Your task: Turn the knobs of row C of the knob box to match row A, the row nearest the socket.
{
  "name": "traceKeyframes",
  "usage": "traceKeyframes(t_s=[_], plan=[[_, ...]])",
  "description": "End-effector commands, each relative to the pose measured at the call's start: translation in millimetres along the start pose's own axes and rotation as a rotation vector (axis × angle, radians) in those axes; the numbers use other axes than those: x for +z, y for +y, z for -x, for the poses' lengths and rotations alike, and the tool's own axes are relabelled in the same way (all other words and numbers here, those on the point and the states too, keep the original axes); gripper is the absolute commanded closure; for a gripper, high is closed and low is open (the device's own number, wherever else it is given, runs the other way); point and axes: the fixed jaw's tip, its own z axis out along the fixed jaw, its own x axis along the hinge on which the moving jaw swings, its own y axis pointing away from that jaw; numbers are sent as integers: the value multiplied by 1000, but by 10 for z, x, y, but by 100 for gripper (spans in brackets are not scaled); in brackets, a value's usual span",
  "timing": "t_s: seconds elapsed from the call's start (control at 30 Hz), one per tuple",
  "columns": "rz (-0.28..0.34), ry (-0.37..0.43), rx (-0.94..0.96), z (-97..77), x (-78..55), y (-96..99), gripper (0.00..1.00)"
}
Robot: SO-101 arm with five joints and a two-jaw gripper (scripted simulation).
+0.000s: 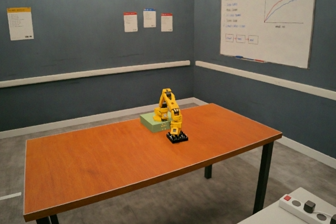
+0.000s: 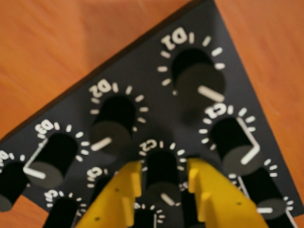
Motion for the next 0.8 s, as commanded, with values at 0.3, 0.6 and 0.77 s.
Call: traceKeyframes(t_s=[0.3,0.6,0.77], plan=[[-10,15,11,-15,18,-49,90],[-10,15,11,-15,18,-59,90],[-10,15,11,-15,18,-59,91]])
